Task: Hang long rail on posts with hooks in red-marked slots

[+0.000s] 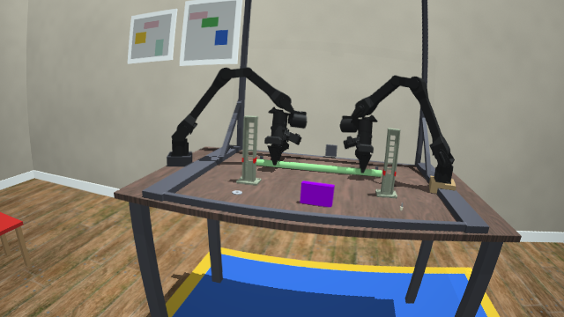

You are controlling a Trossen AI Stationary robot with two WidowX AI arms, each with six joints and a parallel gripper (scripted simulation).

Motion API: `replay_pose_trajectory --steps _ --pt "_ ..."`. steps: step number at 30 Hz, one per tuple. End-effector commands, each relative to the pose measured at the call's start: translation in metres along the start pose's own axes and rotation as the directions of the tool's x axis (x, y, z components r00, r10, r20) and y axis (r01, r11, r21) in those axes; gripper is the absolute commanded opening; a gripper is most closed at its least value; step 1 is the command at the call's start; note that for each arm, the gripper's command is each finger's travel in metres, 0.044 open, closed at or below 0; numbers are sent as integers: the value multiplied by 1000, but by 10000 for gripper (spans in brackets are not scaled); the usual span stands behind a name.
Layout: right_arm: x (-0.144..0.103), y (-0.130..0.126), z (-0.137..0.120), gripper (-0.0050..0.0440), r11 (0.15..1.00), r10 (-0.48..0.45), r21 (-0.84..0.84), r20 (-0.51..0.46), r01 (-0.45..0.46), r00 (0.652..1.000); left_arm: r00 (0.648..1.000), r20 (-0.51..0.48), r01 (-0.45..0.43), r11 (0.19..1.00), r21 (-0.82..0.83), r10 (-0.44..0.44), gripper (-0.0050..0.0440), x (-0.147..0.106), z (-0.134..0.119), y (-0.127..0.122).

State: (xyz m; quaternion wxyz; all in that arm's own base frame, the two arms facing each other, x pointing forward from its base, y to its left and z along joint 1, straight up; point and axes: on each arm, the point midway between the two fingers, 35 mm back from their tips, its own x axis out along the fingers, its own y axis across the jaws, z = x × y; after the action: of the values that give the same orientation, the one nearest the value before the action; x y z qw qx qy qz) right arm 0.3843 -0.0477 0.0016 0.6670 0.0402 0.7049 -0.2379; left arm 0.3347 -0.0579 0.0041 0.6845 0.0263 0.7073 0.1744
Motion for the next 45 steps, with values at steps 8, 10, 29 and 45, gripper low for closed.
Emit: replay_pose_trajectory --steps 8,10,29,45 --pt "-9 -2 4 -50 1000 9 8 26 -9 1000 1000 28 13 1000 -8 -13 149 -6 5 0" --pt "-9 -2 4 -50 1000 9 8 26 -9 1000 1000 28 13 1000 -8 -13 129 -6 5 0" --pt "-17 -5 5 -50 1000 9 8 26 -9 1000 1000 28 13 1000 -8 -13 -1 -15 3 4" --pt "-20 -5 5 -50 1000 9 8 26 -9 1000 1000 28 13 1000 -8 -13 -43 -21 3 5"
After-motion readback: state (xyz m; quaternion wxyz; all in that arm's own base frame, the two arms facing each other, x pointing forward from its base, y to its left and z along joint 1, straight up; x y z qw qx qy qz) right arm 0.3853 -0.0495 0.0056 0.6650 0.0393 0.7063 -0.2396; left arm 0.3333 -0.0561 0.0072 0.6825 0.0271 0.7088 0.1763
